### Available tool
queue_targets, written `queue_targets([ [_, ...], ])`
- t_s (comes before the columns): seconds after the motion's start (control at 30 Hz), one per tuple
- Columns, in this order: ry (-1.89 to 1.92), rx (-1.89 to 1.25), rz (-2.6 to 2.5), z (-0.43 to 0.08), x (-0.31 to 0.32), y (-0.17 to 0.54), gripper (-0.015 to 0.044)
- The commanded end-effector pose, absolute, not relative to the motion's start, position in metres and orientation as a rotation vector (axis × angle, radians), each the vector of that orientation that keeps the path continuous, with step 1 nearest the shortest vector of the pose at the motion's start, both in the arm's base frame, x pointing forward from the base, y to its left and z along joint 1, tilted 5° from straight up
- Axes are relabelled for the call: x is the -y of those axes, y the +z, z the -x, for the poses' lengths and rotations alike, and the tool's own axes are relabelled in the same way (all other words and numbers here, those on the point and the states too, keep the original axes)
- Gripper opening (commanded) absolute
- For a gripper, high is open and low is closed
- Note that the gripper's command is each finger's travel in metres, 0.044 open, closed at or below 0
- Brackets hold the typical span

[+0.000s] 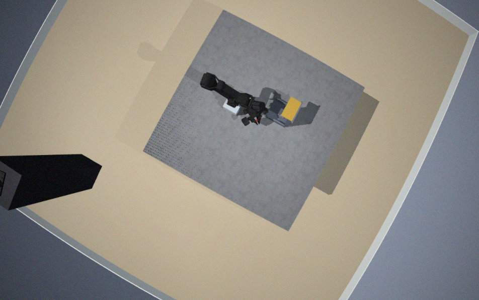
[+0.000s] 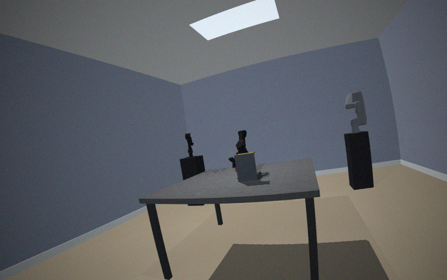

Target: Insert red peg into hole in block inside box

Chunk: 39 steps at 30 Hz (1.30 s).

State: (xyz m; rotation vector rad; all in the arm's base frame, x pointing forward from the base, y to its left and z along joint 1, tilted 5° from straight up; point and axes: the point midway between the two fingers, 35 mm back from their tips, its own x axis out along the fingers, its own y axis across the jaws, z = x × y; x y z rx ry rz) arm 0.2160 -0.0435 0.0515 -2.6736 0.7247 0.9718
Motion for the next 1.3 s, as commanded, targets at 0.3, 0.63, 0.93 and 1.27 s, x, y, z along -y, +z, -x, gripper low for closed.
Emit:
queue_targets([
  [0.3,0.969,-0.664,2.708,-0.228,0.030,0.059,0.0000],
  [0.63,0.983,-0.594,2.743,-0.240,0.015,0.063,0.0000],
  [0.93,0.995,-0.529,2.773,-0.250,-0.001,0.065,0.0000],
  [1.27,1.007,-0.457,2.806,-0.261,-0.019,0.067,0.0000],
])
